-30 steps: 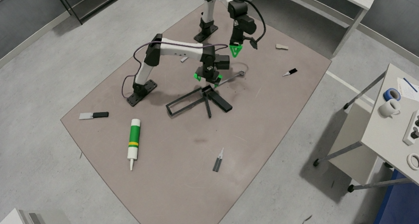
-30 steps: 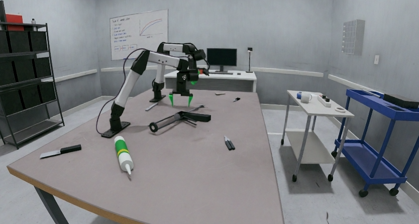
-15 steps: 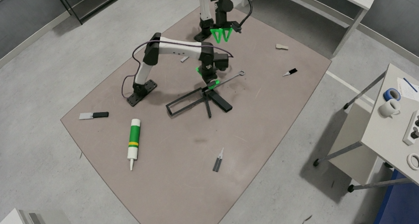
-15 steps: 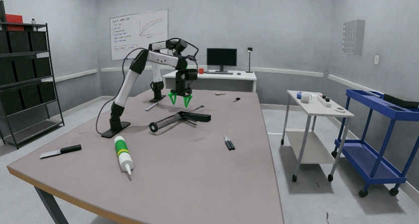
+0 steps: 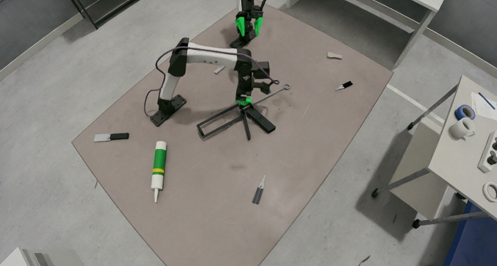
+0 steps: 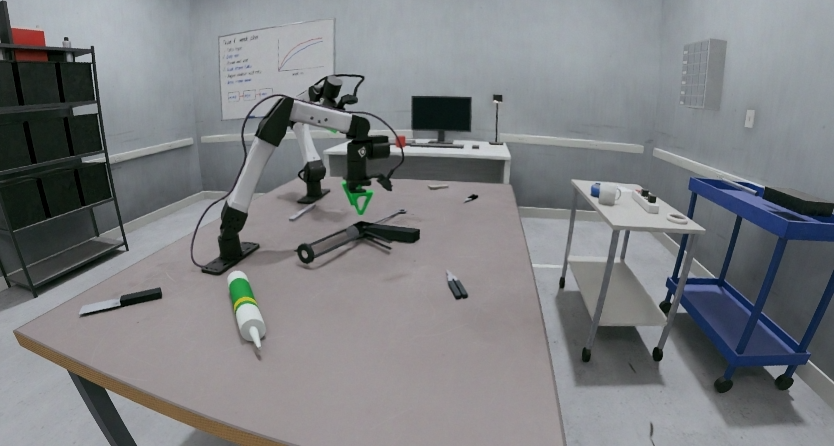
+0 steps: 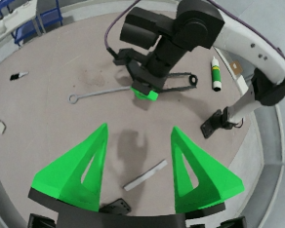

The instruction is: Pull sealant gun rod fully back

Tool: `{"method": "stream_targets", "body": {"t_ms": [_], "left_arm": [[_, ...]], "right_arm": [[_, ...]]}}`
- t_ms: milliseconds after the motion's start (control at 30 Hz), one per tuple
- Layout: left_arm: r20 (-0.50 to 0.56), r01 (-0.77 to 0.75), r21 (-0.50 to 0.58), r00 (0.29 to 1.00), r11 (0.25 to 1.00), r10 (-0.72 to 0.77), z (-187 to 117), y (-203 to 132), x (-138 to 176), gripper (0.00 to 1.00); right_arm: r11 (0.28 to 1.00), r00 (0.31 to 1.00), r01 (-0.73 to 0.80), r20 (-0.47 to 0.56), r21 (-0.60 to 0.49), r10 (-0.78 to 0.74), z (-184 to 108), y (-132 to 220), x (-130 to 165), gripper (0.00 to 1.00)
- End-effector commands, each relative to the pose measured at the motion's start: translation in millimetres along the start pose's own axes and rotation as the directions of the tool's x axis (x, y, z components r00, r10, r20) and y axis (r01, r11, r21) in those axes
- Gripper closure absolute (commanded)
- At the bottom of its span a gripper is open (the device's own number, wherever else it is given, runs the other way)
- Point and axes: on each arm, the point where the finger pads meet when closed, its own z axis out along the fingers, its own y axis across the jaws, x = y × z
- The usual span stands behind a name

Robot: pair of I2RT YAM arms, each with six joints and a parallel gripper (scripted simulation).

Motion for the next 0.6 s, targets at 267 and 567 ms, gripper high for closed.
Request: {"method": "stream_targets", "body": {"t_ms": [267, 567], "left_arm": [[0.223, -0.318, 0.016, 0.925, 0.948, 0.307, -33.6, -19.0, 13.3, 0.34], [0.295, -0.397, 0.021, 0.879, 0.917, 0.374, -47.3, -25.0, 26.8, 0.34]], "right_arm": [[0.813, 0.810, -0.581, 0.064, -0.037, 0.583, -14.9, 8.3, 2.7, 0.00], [0.638, 0.639, -0.769, 0.036, 0.043, 0.768, 14.4, -18.5, 11.0, 0.00]]}}
